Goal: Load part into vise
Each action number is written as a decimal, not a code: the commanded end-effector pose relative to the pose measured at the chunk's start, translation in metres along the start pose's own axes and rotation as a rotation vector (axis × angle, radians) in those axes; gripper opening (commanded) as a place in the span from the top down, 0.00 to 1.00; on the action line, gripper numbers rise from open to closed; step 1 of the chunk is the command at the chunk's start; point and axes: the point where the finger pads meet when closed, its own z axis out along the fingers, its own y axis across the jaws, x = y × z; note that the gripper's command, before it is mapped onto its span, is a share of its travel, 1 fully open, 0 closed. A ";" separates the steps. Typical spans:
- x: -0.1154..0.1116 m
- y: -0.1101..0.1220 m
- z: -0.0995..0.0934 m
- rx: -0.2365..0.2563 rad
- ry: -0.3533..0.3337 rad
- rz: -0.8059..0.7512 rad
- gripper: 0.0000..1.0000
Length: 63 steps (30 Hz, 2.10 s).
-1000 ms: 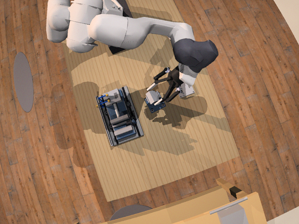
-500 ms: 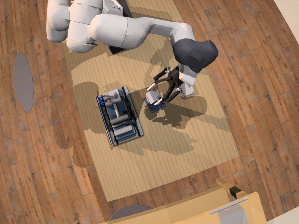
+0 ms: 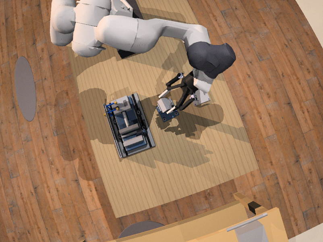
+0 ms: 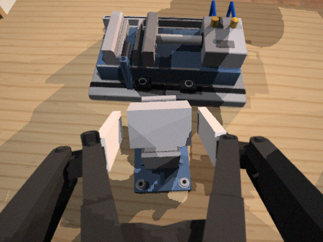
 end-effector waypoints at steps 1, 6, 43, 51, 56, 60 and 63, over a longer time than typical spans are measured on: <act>0.000 0.000 0.001 0.000 0.002 0.005 0.49; 0.000 0.000 0.002 0.000 0.002 0.005 0.49; -0.001 0.000 0.004 0.000 -0.051 0.005 0.49; 0.000 0.000 0.004 0.000 -0.075 0.005 0.49; 0.000 0.000 0.004 0.000 -0.099 0.005 0.49; 0.001 0.000 0.004 0.000 -0.120 0.005 0.49; 0.001 0.000 0.004 0.000 -0.126 0.005 0.49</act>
